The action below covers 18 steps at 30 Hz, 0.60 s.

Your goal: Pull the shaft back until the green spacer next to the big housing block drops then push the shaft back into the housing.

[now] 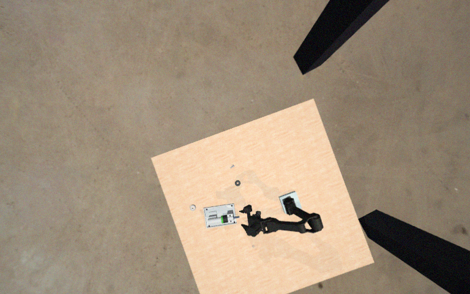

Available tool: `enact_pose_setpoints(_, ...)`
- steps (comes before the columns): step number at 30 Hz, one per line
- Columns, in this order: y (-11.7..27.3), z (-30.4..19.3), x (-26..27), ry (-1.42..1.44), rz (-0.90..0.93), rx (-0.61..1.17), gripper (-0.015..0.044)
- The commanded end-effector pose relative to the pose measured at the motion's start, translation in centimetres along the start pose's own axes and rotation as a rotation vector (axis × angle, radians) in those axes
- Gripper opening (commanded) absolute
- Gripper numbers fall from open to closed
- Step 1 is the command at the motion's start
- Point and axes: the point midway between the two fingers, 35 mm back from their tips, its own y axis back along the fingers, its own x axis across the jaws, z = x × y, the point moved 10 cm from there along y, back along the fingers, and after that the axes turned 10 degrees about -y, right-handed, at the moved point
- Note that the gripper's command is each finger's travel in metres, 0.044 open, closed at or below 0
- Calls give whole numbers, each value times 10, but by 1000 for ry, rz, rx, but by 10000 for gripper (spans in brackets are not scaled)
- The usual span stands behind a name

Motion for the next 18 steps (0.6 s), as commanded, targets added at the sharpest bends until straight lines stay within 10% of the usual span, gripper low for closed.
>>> enact_pose_setpoints(1,-1,2,0,-131,-5,9,440)
enact_pose_setpoints(18,-6,25,4,-1798,-152,76,440)
